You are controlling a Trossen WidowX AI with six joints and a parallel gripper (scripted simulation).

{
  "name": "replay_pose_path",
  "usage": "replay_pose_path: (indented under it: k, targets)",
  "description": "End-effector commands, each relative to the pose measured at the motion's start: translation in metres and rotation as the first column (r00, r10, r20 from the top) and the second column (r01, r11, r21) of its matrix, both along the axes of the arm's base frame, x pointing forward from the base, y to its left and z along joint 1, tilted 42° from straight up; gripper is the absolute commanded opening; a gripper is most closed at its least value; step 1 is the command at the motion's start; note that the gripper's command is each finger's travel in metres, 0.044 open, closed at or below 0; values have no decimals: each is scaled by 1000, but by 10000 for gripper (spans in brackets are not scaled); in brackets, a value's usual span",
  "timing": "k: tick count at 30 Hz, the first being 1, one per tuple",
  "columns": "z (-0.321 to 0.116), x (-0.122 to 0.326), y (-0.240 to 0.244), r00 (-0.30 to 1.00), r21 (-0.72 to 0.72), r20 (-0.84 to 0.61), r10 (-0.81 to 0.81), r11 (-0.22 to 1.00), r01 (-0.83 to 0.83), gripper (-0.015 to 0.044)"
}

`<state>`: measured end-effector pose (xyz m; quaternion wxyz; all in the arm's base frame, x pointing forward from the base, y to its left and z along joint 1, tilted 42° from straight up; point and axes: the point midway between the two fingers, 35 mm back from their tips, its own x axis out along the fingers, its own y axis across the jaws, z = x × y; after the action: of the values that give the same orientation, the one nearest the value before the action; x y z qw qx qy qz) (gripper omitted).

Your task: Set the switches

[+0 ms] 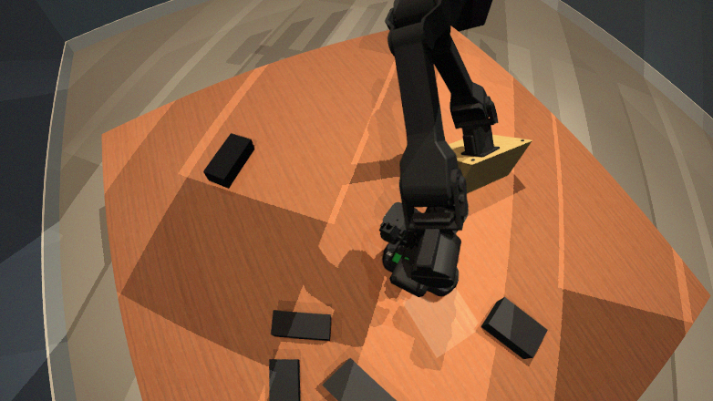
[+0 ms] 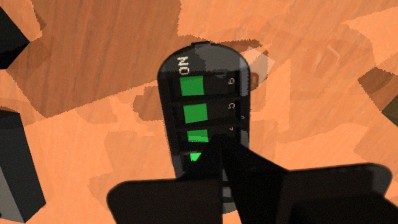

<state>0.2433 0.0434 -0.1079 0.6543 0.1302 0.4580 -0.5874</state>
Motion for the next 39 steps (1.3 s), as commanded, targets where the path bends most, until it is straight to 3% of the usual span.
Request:
replay_pose_path:
  k: [1, 23, 29, 35, 39]
  targets:
    - [-5, -3, -6, 1000, -6, -7, 5, 1000, -5, 0]
    - [-6, -3, -7, 1000, -6, -7, 5, 1000, -5, 0]
    - [28, 2, 23, 1000, -4, -7, 5, 1000, -5, 0]
    - [27, 1, 24, 1000, -4, -7, 5, 1000, -5, 0]
    - [8, -13, 50, 1000, 1, -7, 6, 1000, -6, 0]
